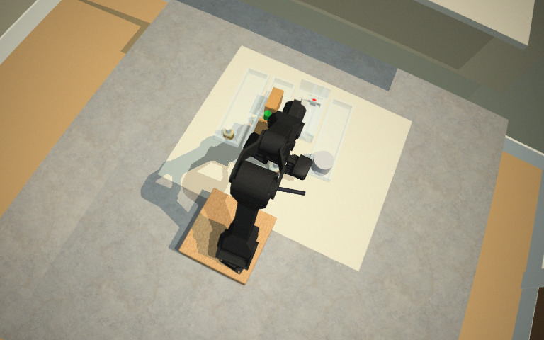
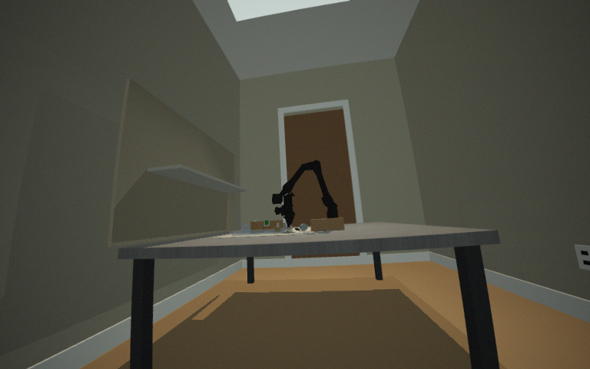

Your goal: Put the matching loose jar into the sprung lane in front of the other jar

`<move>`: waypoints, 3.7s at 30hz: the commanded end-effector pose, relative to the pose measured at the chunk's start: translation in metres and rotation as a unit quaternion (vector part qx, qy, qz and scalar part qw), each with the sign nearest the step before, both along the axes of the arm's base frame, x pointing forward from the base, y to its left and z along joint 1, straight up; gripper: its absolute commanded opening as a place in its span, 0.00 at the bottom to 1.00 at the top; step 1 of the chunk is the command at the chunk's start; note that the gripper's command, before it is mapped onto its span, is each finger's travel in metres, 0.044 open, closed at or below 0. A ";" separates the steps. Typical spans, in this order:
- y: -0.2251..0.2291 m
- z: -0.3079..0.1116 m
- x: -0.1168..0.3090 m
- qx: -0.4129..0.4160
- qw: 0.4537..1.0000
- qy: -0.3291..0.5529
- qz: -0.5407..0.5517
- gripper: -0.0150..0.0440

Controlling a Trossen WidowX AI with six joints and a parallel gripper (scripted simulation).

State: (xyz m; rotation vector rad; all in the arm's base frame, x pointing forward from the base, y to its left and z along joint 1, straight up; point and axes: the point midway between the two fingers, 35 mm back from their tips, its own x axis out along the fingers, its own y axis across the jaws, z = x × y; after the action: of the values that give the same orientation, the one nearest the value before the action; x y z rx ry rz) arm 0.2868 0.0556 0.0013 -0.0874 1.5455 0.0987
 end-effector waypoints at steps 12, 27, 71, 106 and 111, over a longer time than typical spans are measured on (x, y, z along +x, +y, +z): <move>0.001 0.011 0.001 -0.002 1.000 0.002 0.006 0.25; 0.010 0.101 -0.001 -0.001 1.000 -0.001 0.003 0.25; 0.002 0.029 0.011 -0.003 0.999 -0.002 0.044 0.25; 0.004 0.029 0.024 -0.003 0.999 -0.002 0.044 0.25; 0.005 0.029 0.026 -0.003 0.999 -0.002 0.044 0.25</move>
State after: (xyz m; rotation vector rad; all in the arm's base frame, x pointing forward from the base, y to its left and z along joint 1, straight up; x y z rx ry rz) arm 0.3045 0.0592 0.0282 -0.1567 1.5616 0.1626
